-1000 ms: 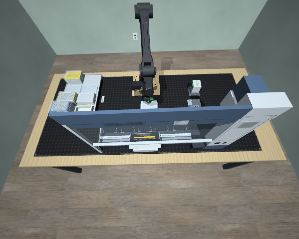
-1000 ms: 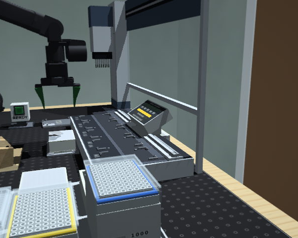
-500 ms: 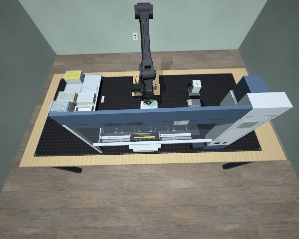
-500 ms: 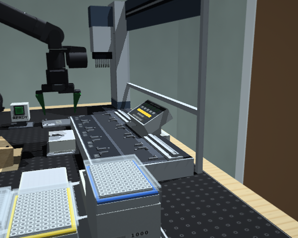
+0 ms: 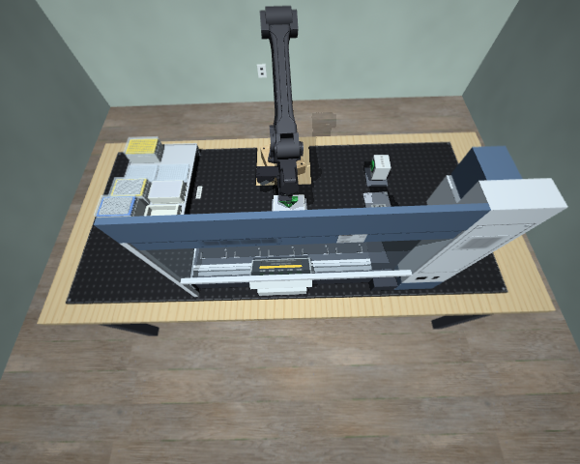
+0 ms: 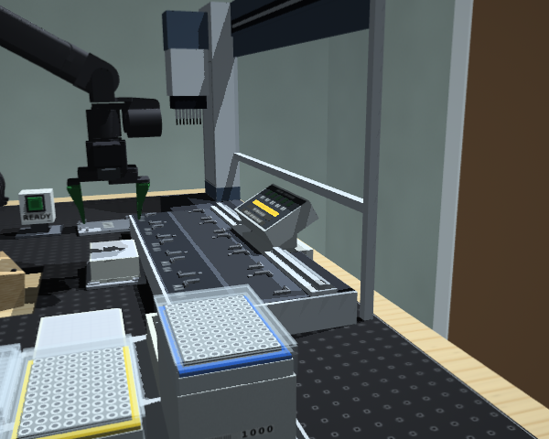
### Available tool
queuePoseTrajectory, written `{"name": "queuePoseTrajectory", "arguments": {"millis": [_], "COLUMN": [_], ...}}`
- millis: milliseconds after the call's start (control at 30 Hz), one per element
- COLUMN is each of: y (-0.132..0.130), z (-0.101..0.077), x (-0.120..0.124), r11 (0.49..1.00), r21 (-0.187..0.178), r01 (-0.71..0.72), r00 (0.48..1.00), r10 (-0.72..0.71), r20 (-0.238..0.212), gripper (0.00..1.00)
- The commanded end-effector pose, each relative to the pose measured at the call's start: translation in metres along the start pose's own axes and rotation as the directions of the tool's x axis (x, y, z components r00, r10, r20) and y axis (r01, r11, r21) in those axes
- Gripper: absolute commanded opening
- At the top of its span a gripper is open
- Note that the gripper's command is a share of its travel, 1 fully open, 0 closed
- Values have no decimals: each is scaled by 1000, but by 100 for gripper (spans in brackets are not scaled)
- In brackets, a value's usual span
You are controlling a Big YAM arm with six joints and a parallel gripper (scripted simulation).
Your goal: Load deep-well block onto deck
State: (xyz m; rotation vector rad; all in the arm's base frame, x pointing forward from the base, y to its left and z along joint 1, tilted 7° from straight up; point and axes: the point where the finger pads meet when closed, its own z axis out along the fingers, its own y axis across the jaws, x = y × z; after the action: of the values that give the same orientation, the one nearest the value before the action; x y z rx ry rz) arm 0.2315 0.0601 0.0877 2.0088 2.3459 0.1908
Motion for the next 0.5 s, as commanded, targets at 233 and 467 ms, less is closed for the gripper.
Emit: {"name": "queuePoseTrajectory", "arguments": {"millis": [233, 467], "y": [2, 2], "z": [16, 26], "x": [3, 3], "r11": [1000, 1000], "r21": [-5, -4], "r01": [-1, -1], "r00": [1000, 1000], "r10": [1, 1], "r20": [3, 3], "gripper": [100, 100]}}
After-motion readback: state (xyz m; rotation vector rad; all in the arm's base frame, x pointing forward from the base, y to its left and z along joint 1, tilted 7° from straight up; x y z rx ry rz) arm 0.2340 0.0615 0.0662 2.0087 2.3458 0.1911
